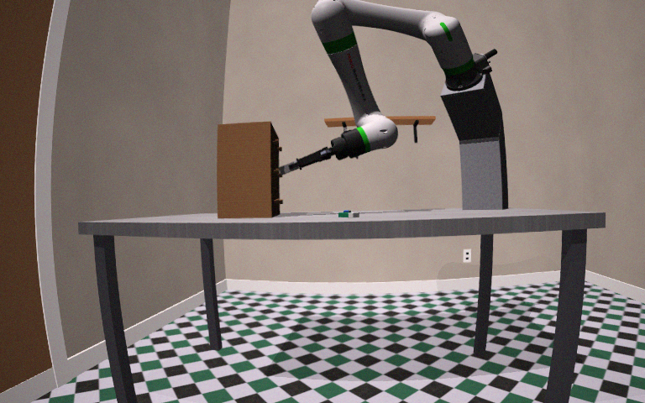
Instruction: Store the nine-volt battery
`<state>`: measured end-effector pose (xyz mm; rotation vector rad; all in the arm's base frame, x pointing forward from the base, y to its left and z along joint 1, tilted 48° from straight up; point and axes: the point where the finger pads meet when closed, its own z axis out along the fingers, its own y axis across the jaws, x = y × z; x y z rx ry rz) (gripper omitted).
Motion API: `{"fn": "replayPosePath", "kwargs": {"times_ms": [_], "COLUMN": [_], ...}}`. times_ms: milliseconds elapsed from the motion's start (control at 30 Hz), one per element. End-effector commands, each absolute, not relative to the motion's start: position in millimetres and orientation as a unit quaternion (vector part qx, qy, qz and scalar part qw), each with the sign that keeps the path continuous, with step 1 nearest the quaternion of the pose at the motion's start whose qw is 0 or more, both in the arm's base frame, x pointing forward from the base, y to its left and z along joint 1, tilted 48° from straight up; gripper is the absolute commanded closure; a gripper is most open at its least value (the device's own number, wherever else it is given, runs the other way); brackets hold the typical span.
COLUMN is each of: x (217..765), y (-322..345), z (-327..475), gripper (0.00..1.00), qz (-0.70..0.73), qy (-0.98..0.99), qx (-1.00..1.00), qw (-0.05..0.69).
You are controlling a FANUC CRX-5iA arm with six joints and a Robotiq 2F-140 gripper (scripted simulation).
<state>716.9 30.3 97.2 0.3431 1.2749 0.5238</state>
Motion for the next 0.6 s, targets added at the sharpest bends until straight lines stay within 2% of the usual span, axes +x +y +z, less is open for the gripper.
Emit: {"fn": "replayPosePath", "kwargs": {"times_ms": [0, 333, 567], "x": [717, 714, 687], "y": [30, 31, 35], "z": [97, 95, 79], "gripper": [1.0, 1.0, 1.0], "qz": [0.24, 0.24, 0.24], "qy": [0.585, 0.585, 0.585], "qx": [0.157, 0.157, 0.157], "qw": [0.758, 0.758, 0.758]}}
